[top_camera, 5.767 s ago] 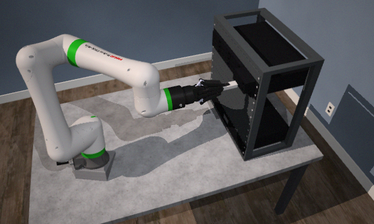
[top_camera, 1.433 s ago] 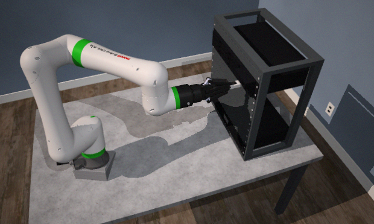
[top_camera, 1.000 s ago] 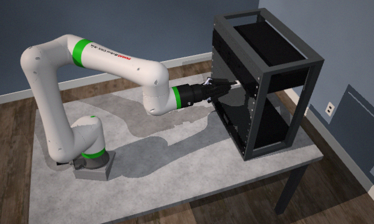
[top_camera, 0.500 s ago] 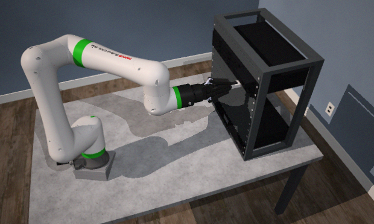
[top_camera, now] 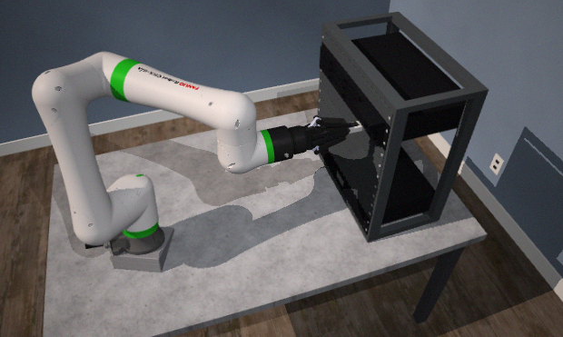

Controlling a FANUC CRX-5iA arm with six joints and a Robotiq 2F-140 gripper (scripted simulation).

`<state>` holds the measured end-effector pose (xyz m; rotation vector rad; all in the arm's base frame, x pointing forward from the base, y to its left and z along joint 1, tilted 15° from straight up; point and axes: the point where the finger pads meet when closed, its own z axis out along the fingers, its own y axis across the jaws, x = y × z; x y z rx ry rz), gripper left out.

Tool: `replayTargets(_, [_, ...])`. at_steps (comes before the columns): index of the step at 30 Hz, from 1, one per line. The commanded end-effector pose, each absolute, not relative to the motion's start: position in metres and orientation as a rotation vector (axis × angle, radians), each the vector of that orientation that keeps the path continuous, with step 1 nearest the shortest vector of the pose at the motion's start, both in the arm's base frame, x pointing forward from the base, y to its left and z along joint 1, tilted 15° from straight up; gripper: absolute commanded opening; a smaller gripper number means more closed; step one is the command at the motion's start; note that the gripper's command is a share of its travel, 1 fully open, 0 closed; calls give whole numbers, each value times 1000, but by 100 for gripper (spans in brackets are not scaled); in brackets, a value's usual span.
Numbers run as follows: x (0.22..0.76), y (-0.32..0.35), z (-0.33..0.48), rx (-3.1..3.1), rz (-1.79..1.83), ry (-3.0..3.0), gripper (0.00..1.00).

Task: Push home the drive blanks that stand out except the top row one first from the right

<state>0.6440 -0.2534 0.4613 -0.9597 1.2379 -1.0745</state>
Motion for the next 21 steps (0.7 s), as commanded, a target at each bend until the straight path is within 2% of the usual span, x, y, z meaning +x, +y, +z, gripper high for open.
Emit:
replayTargets(1, [645,-253,462,-959,-1074,1237,0])
replayTargets(21, [648,-253,462,-959,-1074,1237,0])
